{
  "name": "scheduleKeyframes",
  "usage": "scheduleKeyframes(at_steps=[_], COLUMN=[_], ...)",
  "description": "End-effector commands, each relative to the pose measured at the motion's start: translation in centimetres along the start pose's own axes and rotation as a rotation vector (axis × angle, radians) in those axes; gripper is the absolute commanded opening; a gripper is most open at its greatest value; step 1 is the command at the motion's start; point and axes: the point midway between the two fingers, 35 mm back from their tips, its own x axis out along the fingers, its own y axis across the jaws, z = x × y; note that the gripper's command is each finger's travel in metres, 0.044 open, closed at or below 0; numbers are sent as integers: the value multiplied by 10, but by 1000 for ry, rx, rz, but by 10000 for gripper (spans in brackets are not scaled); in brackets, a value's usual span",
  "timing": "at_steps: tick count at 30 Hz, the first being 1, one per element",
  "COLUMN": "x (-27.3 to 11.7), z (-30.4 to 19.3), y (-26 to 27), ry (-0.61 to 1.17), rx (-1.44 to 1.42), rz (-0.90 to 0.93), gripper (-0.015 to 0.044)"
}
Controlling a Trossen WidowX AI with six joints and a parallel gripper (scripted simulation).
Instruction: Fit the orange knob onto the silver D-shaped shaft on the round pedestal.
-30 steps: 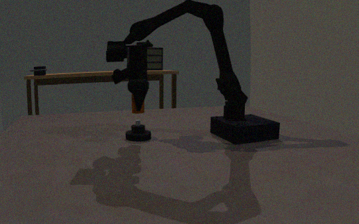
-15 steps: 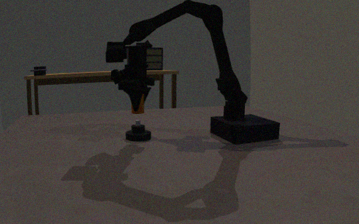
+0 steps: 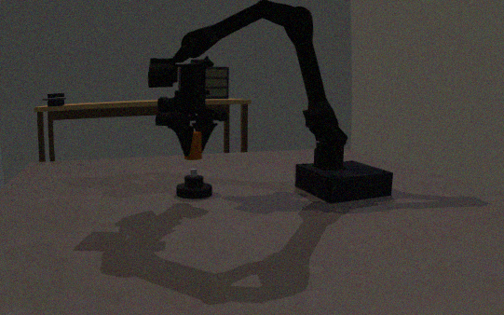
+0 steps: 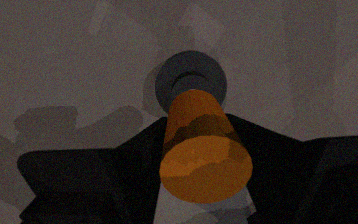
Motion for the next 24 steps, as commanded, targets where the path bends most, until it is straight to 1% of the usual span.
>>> scheduleKeyframes(at_steps=[1,24], x=[0,0], z=[0,2], y=[0,1], ry=[-3,-3], rx=[108,721], rz=[1,2], gripper=[0,0])
